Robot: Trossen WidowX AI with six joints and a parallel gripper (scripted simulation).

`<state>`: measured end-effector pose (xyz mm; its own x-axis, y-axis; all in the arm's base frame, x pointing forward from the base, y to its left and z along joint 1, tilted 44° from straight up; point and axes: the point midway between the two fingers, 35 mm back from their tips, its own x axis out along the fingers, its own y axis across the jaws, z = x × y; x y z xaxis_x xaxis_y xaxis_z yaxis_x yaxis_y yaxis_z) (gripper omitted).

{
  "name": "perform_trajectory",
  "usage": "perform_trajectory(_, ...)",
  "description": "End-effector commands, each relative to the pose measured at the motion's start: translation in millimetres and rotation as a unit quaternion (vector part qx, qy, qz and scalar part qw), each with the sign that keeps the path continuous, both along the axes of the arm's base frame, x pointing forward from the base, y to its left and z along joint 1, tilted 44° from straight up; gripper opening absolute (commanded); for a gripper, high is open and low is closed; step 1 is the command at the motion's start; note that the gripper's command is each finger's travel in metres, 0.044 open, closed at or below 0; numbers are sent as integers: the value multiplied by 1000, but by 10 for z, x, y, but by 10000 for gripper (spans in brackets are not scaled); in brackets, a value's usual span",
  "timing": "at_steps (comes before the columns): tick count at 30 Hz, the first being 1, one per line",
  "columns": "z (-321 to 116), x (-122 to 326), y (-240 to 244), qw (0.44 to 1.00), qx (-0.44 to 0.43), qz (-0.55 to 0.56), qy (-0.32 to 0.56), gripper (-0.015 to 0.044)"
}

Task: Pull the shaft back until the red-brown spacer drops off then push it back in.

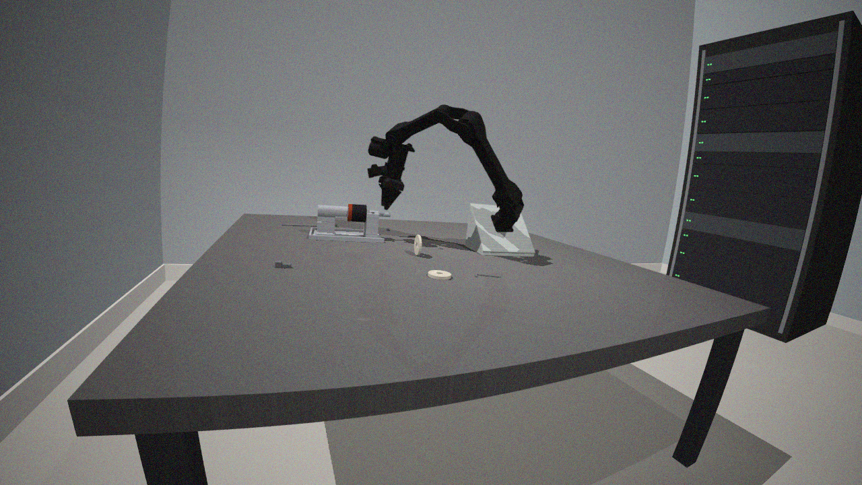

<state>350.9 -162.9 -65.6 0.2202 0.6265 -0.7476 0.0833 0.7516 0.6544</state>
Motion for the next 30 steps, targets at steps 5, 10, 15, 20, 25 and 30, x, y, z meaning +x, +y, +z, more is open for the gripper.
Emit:
perform_trajectory(5, -145, -187, 19, 985, -12, -126, -121, 440)
perform_trajectory(10, -74, -331, 142, 968, -8, -168, -188, 440)
perform_trajectory(15, 25, -459, 259, 954, -2, -189, -231, 440)
perform_trajectory(20, 30, -466, 265, 954, -2, -190, -233, 440)
perform_trajectory(25, 30, -466, 265, 954, -2, -190, -233, 440)
perform_trajectory(30, 30, -466, 265, 954, -2, -190, -233, 440)
